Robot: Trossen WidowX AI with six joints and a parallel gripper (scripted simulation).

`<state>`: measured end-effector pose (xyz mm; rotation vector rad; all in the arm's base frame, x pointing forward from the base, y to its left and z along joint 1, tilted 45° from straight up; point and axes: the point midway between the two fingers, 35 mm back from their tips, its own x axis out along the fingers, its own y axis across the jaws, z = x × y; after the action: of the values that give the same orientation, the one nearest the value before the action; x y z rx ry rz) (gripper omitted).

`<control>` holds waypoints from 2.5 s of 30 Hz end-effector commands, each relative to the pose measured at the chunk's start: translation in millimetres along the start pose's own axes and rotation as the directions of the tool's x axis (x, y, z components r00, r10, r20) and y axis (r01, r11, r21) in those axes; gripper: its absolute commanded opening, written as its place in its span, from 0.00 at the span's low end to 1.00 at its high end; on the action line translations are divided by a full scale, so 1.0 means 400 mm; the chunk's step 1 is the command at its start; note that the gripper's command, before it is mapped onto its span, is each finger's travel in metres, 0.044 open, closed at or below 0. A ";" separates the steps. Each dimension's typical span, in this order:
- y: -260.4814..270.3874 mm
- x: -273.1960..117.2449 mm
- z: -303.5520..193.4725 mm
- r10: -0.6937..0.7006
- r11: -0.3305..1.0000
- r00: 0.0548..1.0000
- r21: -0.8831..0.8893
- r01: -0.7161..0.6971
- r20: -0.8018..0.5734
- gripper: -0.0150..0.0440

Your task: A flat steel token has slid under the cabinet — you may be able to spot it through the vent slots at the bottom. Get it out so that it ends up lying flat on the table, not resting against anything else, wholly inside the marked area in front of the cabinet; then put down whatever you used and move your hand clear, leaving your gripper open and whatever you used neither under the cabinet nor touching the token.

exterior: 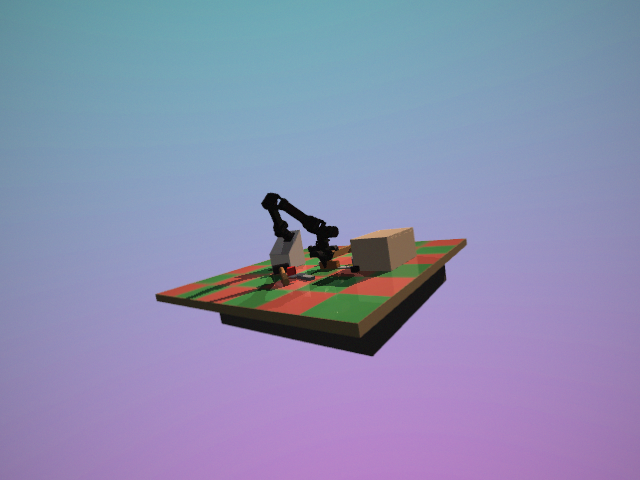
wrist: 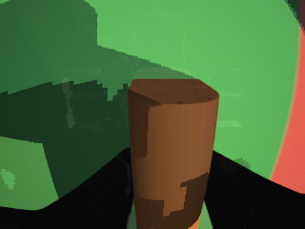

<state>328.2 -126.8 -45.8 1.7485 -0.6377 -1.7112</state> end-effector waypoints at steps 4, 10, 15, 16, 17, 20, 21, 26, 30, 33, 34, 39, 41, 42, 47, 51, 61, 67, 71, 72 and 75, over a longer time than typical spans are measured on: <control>-0.002 0.003 0.029 -0.002 1.000 1.000 -0.010 0.002 0.007 0.25; -0.001 0.003 0.045 -0.002 1.000 1.000 -0.010 0.002 0.007 0.25; 0.001 0.003 0.059 -0.002 1.000 1.000 -0.010 0.002 0.007 0.25; 0.001 0.003 0.061 -0.002 1.000 1.000 -0.010 0.002 0.007 0.25; 0.001 0.003 0.064 -0.002 1.000 1.000 -0.010 0.002 0.007 0.25; 0.002 0.003 0.072 -0.002 1.000 1.000 -0.010 0.002 0.008 0.25; 0.002 0.003 0.074 -0.002 1.000 1.000 -0.010 0.002 0.008 0.25; 0.004 0.003 0.088 -0.002 1.000 1.000 -0.011 0.002 0.008 0.25; 0.005 0.003 0.098 -0.002 1.000 1.000 -0.011 0.002 0.008 0.25; 0.006 0.003 0.106 -0.002 1.000 1.000 -0.011 0.002 0.008 0.25; 0.006 0.003 0.109 -0.002 1.000 1.000 -0.011 0.002 0.008 0.25; 0.007 0.003 0.123 -0.002 1.000 1.000 -0.011 0.002 0.009 0.25; 0.008 0.003 0.129 -0.002 1.000 1.000 -0.012 0.002 0.009 0.25; 0.008 0.003 0.131 -0.002 1.000 1.000 -0.012 0.002 0.009 0.25; 0.010 0.003 0.145 -0.002 1.000 1.000 -0.012 0.002 0.009 0.25; 0.011 0.003 0.156 -0.002 1.000 1.000 -0.012 0.002 0.009 0.25; 0.014 0.003 0.184 -0.002 1.000 1.000 -0.013 0.002 0.010 0.25; 0.016 0.003 0.200 -0.002 1.000 1.000 -0.013 0.002 0.010 0.25; 0.017 0.003 0.211 -0.002 1.000 1.000 -0.013 0.002 0.010 0.25; 0.017 0.003 0.214 -0.002 1.000 1.000 -0.013 0.002 0.011 0.25; 0.018 0.003 0.223 -0.002 1.000 1.000 -0.013 0.002 0.011 0.25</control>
<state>248.6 -139.9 -38.7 1.7423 -0.6359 -1.7125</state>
